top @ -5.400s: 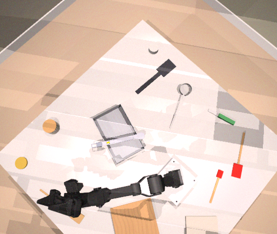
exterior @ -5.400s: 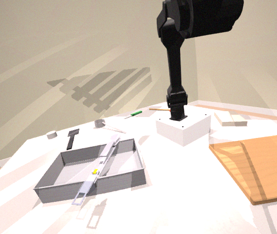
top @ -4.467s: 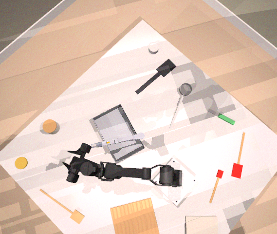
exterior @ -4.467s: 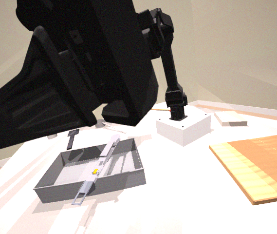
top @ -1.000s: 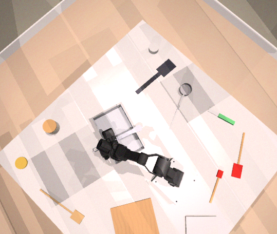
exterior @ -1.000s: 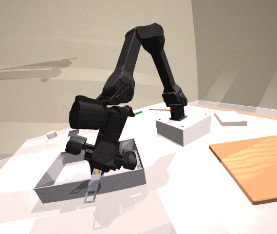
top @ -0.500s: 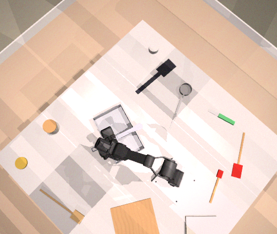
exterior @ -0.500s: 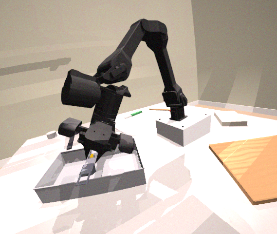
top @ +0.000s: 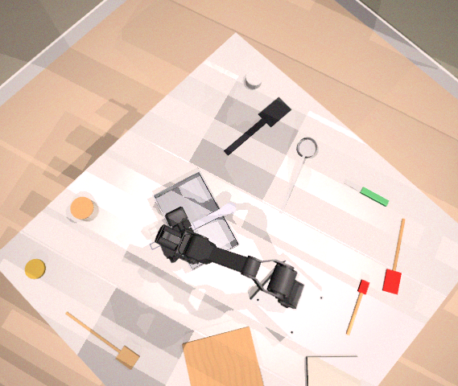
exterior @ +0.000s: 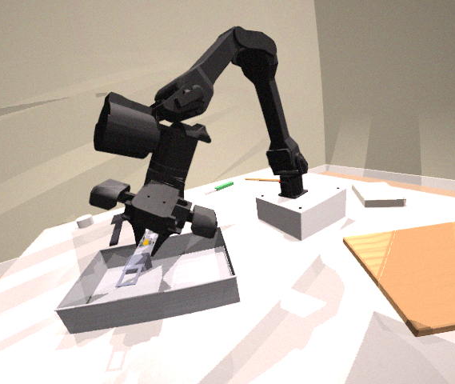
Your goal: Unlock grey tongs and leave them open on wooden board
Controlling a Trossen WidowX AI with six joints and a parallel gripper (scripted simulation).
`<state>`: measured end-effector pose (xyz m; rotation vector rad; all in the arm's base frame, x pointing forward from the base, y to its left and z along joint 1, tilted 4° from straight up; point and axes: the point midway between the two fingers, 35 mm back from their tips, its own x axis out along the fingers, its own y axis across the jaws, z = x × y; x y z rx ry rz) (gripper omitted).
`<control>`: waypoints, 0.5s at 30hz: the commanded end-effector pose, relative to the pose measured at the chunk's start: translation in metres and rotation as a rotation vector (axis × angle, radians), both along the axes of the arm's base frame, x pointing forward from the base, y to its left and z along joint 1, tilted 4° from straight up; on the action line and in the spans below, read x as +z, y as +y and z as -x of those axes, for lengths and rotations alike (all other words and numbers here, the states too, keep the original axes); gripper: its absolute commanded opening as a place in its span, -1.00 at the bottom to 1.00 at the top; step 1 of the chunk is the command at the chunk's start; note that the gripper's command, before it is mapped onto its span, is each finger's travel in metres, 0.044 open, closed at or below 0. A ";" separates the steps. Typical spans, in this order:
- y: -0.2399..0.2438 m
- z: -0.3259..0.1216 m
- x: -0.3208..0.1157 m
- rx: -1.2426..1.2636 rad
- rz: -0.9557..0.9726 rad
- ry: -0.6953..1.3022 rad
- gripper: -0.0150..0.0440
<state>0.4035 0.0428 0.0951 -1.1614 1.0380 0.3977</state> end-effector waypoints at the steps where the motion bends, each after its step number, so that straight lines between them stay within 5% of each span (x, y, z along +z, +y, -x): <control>1: 0.000 -0.002 0.000 -0.018 -0.030 0.033 -1.00; 15: 0.001 -0.001 -0.004 -0.111 -0.170 0.218 -1.00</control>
